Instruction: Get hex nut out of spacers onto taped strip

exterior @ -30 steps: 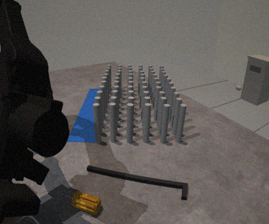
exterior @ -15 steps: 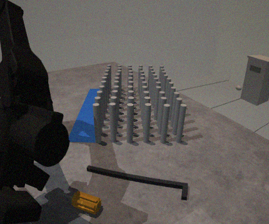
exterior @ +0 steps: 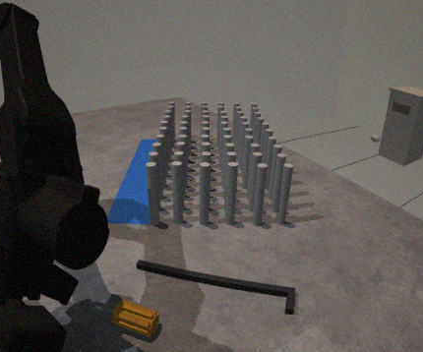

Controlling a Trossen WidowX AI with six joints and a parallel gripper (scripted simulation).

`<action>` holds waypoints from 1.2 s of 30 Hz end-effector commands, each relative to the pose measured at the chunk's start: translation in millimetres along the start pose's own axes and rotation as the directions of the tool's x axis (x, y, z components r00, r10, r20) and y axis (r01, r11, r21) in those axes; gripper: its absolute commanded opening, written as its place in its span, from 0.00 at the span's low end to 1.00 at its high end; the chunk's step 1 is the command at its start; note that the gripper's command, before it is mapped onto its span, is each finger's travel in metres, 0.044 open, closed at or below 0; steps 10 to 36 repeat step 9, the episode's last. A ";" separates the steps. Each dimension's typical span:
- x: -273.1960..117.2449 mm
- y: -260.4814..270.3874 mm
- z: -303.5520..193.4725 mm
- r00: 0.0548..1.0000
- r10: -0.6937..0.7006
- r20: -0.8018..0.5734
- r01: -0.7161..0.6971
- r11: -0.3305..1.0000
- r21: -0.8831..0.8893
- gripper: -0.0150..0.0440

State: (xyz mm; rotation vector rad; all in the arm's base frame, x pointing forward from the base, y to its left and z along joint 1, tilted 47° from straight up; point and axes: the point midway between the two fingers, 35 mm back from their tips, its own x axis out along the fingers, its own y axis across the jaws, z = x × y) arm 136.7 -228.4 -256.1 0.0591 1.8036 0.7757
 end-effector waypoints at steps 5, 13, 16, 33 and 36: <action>-0.7 -0.3 -0.4 1.000 0.000 0.000 0.000 1.000 0.000 0.79; -0.7 -0.3 -0.4 1.000 0.000 0.000 0.000 1.000 0.000 0.97; -0.7 -0.3 -0.4 1.000 0.000 0.000 0.000 1.000 0.000 0.97; -0.7 -0.3 -0.4 1.000 0.000 0.000 0.000 1.000 0.000 0.97; -0.7 -0.3 -0.4 1.000 0.000 0.000 0.000 1.000 0.000 0.97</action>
